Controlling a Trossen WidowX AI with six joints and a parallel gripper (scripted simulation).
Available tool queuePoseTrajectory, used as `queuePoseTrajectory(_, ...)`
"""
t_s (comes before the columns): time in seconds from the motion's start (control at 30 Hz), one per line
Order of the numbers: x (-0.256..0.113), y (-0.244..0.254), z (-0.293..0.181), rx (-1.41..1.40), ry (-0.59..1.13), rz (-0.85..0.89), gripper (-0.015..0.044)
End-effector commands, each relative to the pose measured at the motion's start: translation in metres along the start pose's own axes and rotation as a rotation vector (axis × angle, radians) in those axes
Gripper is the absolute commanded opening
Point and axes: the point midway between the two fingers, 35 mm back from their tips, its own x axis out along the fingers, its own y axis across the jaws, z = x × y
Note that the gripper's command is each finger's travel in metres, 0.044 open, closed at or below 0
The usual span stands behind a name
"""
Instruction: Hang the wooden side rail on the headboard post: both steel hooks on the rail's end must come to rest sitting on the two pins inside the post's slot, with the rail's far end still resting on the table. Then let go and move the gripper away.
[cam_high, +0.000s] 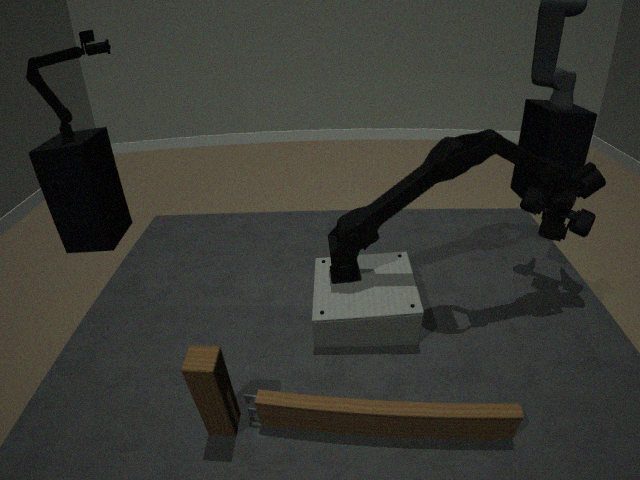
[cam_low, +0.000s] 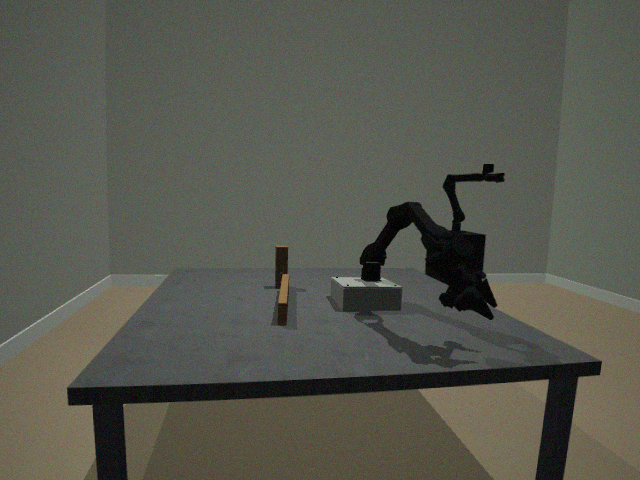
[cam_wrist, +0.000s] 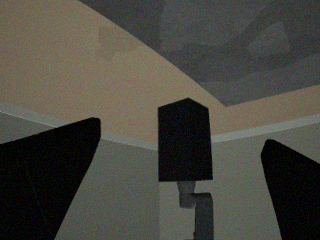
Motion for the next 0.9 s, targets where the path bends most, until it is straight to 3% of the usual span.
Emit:
queuePoseTrajectory(0.0,-0.001,0.000,-0.001,-0.001,0.001,0.000,0.0426)
queuePoseTrajectory(0.5,-0.089,-0.019,-0.100,-0.112,0.076,0.040,0.0440)
queuePoseTrajectory(0.67,-0.089,-0.012,-0.094,-0.127,0.075,0.057,0.0440)
queuePoseTrajectory(0.87,-0.130,0.025,-0.068,-0.288,0.037,0.165,0.0440)
